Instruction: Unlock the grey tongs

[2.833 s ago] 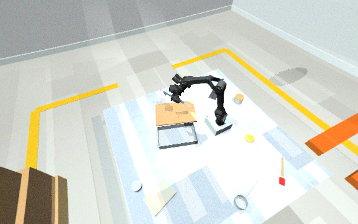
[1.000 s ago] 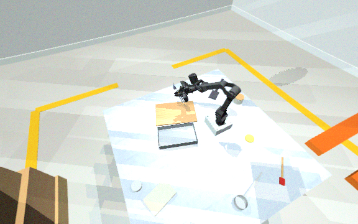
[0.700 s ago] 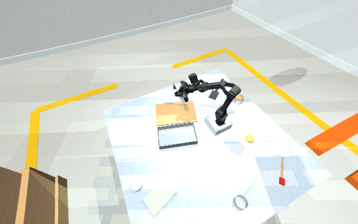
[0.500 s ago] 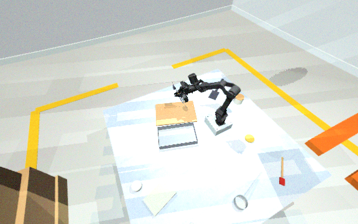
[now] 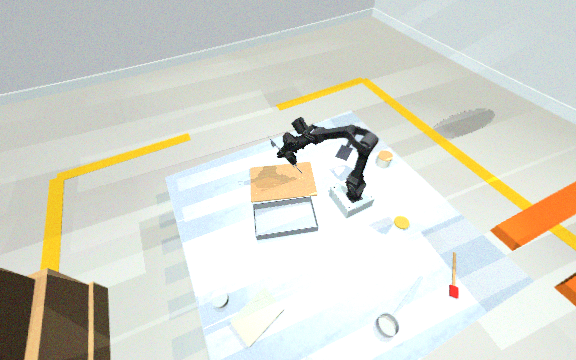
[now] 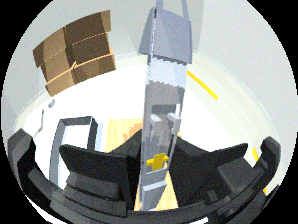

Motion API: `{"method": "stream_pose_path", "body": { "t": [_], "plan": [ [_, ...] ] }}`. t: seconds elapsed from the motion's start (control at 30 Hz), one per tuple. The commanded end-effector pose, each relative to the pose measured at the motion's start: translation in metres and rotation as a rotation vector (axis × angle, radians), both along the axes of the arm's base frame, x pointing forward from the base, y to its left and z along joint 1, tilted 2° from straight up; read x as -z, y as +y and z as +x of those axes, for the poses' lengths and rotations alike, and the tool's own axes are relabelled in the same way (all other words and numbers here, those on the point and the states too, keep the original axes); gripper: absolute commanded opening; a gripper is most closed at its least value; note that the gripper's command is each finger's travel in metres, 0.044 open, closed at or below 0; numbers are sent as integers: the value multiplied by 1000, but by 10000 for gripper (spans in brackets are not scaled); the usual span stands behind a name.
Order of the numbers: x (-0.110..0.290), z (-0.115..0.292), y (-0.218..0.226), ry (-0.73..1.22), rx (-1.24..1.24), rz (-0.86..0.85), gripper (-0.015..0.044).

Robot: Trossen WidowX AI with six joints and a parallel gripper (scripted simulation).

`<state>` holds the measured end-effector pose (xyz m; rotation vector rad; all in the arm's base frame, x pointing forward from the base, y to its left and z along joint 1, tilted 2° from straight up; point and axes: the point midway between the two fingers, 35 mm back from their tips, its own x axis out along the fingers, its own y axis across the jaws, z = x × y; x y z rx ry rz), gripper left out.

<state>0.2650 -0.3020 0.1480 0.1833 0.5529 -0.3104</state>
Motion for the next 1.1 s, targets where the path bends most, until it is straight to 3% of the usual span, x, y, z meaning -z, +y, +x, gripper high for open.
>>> {"method": "stream_pose_path", "body": {
  "t": [0.0, 1.07],
  "plan": [
    [2, 6, -6, 58, 7, 15, -150],
    [50, 21, -3, 622, -24, 196, -150]
  ]
}}
